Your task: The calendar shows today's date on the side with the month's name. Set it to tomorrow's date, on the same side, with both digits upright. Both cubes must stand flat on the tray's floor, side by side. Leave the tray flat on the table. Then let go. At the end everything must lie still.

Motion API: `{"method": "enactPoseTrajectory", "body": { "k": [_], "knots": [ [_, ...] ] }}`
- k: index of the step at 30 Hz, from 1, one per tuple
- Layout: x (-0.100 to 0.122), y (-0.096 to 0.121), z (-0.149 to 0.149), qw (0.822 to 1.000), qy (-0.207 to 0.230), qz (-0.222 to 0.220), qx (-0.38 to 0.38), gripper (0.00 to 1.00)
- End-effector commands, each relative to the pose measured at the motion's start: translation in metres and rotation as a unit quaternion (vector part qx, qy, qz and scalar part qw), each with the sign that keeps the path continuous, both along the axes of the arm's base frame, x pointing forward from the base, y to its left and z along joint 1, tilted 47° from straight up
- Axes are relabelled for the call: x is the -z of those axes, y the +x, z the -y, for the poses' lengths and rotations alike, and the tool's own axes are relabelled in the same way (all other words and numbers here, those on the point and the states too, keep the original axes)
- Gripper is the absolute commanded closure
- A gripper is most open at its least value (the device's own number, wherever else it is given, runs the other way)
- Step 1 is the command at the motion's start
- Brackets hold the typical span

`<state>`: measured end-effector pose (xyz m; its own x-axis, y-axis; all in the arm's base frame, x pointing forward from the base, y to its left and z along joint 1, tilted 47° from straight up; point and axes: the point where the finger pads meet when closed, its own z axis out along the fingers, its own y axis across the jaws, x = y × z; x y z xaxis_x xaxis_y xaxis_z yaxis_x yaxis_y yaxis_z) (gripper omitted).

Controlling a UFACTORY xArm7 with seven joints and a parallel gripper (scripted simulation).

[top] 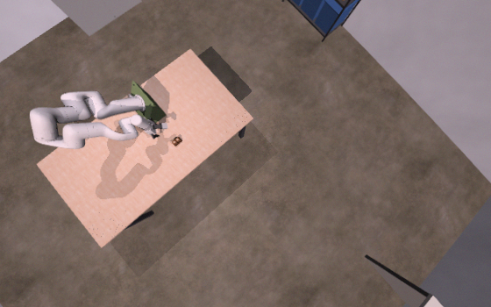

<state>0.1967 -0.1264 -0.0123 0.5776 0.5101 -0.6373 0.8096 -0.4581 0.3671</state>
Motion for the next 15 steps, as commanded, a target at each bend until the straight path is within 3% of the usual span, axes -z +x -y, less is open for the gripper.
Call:
{"method": "enactPoseTrajectory", "body": {
  "k": [1,8,15],
  "knots": [
    [-0.004,0.001,-0.003,1.0,0.0,0.001,-0.001,0.0],
    [-0.004,0.026,0.0,1.0,0.0,0.001,-0.001,0.0],
    [-0.004,0.031,0.001,1.0,0.0,0.001,-0.001,0.0]
  ]
}}
